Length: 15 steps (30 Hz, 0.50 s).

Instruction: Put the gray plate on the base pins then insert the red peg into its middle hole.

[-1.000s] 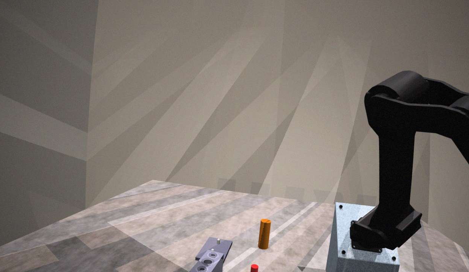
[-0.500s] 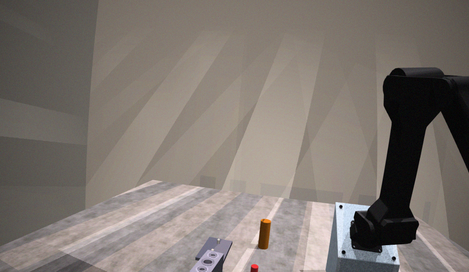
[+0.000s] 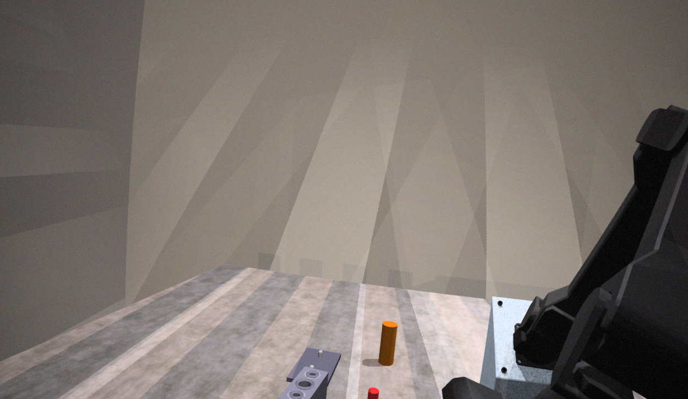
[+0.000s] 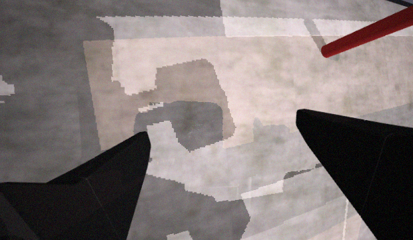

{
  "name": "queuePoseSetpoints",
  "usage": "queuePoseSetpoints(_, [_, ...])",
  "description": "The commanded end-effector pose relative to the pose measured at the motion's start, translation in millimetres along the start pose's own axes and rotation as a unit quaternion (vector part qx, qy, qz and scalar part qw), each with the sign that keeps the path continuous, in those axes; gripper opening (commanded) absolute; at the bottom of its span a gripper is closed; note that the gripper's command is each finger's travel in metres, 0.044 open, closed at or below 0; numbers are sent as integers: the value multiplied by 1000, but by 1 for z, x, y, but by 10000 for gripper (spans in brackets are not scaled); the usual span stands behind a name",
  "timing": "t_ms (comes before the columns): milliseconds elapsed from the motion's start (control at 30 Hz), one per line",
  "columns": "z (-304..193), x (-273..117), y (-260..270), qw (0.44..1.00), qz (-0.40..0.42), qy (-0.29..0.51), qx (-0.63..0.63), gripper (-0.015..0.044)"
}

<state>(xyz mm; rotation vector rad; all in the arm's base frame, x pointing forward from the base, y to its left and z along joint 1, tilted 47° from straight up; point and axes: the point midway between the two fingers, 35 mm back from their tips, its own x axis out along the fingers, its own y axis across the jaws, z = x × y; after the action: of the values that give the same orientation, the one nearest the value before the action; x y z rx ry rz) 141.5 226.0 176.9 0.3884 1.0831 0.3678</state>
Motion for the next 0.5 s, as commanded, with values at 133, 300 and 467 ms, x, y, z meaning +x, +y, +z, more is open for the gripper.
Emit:
queuePoseSetpoints(133, [70,5,-85,971,-128,-94,182,440])
queuePoseSetpoints(300, [100,-8,-148,920,-203,-150,298,440])
queuePoseSetpoints(467, [113,-31,-212,848,-272,-200,409,440])
